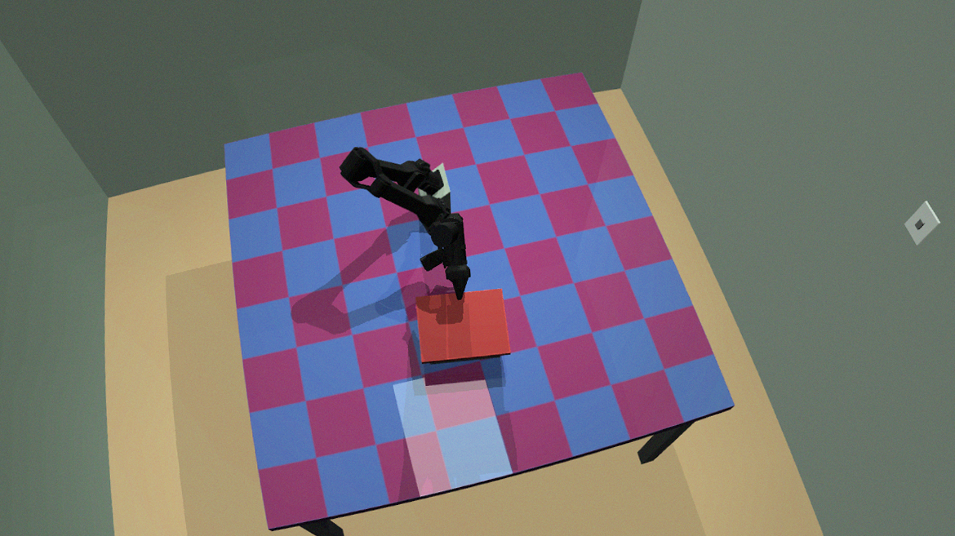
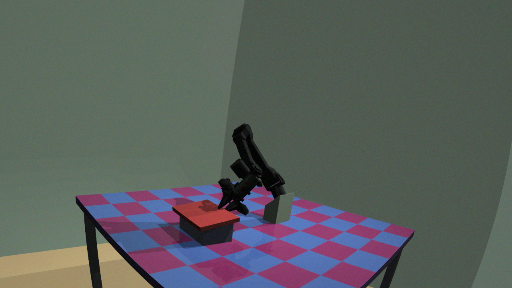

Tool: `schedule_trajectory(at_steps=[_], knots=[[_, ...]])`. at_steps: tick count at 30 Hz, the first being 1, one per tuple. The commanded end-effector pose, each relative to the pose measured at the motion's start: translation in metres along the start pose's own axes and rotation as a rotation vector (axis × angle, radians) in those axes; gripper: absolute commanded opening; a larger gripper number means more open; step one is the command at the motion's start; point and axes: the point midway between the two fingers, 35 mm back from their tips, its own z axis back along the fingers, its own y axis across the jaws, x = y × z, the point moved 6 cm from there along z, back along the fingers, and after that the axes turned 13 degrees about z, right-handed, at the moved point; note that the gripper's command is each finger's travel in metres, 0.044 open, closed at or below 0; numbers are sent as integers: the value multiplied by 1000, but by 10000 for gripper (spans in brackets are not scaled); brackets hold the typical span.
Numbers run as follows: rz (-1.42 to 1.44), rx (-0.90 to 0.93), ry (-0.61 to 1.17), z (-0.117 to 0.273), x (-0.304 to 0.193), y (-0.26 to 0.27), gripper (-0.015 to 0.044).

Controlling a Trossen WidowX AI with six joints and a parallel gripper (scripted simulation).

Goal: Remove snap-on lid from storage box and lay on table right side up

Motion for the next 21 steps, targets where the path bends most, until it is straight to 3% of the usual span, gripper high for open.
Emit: schedule_trajectory(at_steps=[1, 21], knots=[[-2, 0, -1, 3, 1, 4, 0], [-3, 0, -1, 15, 6, 28, 0]])
